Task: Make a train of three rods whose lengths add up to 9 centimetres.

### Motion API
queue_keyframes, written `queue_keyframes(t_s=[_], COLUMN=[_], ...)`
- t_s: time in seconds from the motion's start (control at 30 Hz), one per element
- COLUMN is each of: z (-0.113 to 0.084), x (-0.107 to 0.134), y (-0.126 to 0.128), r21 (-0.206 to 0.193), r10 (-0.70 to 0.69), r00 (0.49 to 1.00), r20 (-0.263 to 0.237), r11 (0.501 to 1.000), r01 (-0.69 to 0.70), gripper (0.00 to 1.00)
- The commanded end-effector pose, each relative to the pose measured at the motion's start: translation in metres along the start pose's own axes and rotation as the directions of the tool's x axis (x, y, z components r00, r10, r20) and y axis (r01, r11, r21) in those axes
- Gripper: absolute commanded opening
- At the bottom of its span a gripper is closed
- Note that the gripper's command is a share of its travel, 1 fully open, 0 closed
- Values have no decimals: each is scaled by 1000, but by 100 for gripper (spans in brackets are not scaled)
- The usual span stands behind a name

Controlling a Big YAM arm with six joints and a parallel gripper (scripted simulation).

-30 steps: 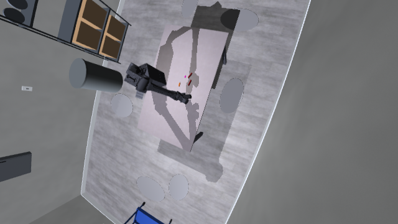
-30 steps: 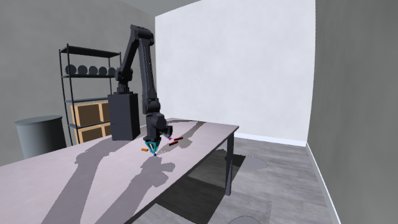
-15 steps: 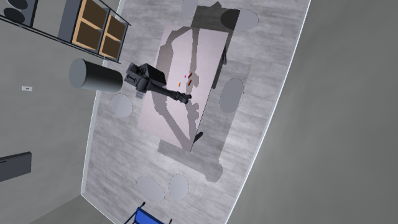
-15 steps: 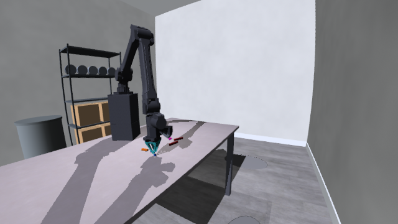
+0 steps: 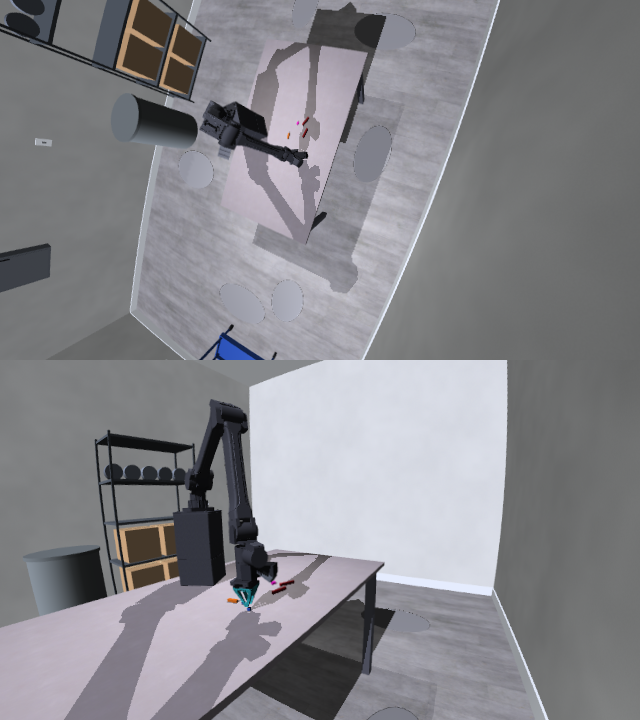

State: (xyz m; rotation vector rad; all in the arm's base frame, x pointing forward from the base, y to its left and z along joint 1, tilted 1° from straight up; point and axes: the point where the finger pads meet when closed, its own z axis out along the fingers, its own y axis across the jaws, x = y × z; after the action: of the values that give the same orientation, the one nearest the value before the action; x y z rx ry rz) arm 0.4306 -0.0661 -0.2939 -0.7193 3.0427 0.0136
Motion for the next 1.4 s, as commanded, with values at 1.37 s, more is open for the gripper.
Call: queue_keyframes(t_s=[1.37], z=[1], x=[-1], y=[-2], r21=[7], r10=[-10], r00=[1000], r20=[15], r11=[1000], r01=[10], gripper=[23])
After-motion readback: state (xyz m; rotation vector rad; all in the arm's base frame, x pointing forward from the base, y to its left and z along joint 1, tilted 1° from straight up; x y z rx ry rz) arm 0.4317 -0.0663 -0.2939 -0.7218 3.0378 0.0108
